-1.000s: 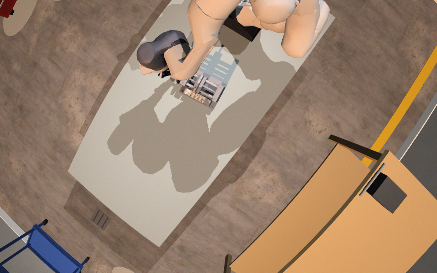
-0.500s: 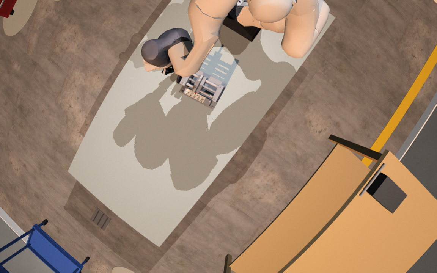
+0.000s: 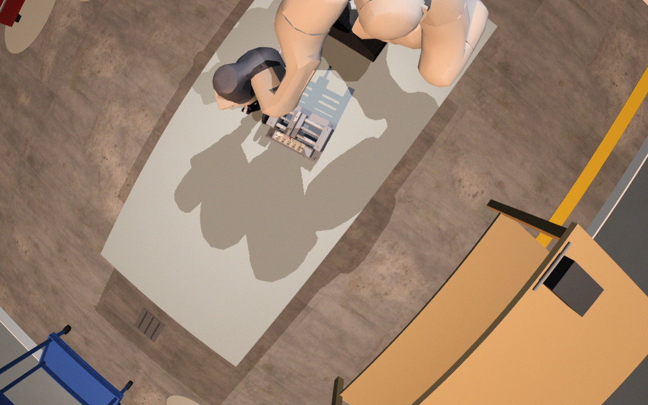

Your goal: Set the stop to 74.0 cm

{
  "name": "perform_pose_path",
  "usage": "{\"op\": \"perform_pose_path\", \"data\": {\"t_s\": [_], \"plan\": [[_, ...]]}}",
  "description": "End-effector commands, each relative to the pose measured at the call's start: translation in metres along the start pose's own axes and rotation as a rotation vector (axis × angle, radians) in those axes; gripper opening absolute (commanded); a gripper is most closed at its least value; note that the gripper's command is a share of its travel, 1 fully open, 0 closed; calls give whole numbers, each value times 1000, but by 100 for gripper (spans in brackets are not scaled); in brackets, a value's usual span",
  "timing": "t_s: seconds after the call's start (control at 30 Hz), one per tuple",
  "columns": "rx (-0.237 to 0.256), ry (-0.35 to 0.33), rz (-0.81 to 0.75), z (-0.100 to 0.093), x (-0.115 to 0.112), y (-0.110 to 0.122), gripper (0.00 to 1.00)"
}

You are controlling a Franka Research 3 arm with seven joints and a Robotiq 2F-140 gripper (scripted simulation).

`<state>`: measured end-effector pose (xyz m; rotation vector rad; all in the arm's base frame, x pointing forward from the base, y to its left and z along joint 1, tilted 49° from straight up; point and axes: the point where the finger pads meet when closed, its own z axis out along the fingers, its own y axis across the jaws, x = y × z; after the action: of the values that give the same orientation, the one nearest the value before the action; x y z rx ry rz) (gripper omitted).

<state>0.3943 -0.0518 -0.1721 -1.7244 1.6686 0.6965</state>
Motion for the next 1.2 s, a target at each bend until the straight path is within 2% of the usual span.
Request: {"op": "perform_pose_path", "data": {"t_s": [0.0,0.33,0.63,1.0,1.17], "plan": [[2,1,5,7,0,-6,4],[2,1,5,14,0,-24,4],[2,1,5,12,0,-37,4],[2,1,5,-2,0,-54,4],[2,1,5,-19,0,-60,4]]}}
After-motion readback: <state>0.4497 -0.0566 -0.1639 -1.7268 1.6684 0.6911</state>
